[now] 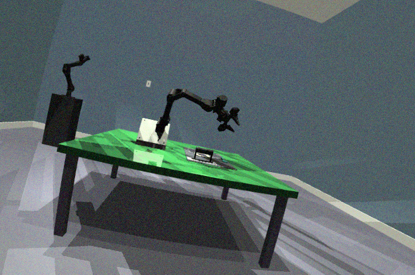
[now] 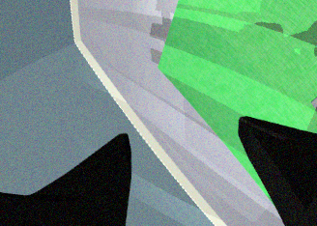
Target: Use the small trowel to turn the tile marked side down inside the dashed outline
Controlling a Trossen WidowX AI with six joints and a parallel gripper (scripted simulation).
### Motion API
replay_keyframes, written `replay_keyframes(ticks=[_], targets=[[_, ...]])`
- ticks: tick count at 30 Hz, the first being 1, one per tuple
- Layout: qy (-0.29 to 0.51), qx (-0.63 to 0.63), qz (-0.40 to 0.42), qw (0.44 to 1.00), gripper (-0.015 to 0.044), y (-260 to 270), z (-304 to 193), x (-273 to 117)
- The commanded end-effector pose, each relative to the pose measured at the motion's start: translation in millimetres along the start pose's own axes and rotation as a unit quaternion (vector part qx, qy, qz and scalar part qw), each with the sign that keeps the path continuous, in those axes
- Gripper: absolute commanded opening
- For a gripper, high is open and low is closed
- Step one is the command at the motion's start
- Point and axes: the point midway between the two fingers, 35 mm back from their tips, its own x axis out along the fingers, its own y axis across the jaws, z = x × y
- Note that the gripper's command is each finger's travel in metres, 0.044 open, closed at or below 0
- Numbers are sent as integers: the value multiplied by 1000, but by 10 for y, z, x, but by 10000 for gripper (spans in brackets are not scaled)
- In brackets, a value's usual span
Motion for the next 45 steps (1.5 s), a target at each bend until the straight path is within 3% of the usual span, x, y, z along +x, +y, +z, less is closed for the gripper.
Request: replay_keyframes(ticks=[1, 22, 45], targets=[[6, -56, -25, 998, 270, -144, -44, 16], [85, -376, -147, 911, 270, -893, -190, -54], [221, -656, -234, 682, 270, -1643, -137, -343]])
